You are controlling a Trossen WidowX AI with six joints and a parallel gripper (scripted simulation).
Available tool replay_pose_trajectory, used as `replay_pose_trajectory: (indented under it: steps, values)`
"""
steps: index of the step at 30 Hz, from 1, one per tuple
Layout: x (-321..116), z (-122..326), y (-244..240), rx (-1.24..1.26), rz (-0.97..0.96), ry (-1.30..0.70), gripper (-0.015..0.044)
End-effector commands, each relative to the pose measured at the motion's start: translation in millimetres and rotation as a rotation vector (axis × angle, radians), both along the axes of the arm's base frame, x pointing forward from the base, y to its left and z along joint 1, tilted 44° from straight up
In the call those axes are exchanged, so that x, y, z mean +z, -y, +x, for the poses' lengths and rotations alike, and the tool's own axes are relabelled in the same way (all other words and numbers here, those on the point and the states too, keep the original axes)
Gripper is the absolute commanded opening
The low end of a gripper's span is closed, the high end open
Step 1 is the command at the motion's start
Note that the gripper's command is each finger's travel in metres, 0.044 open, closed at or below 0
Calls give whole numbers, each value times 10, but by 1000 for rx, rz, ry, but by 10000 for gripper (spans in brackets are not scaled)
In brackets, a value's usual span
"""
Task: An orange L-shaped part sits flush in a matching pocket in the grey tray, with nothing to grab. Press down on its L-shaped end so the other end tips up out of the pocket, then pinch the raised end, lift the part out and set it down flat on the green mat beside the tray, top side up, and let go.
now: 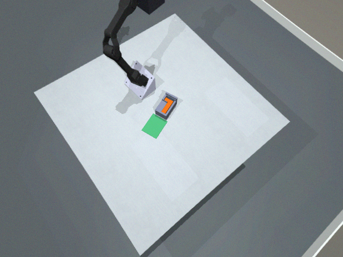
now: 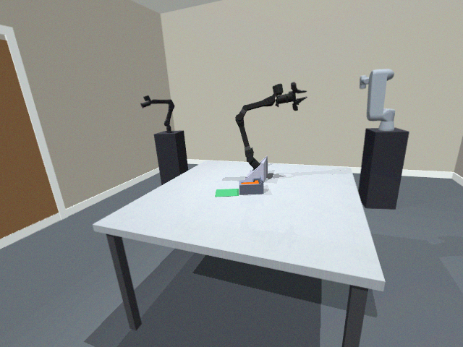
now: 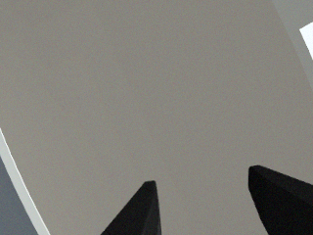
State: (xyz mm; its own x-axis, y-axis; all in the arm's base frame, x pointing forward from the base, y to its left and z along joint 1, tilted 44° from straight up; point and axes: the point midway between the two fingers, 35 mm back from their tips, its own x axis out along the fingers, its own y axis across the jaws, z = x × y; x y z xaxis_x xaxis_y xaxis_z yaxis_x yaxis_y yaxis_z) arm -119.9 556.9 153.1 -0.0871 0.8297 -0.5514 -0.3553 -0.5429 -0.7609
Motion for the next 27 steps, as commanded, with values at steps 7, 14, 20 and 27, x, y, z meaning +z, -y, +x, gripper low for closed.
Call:
replay_pose_trajectory:
  steps: [7, 14, 20, 27]
  values:
    - [-733, 1606, 503, -590, -304, -182, 180]
    - [-1120, 2546, 1234, -1041, -464, -298, 180]
    - [-1364, 3156, 2090, -1482, -576, -384, 180]
    - [-1490, 3554, 3278, -2054, -665, -440, 180]
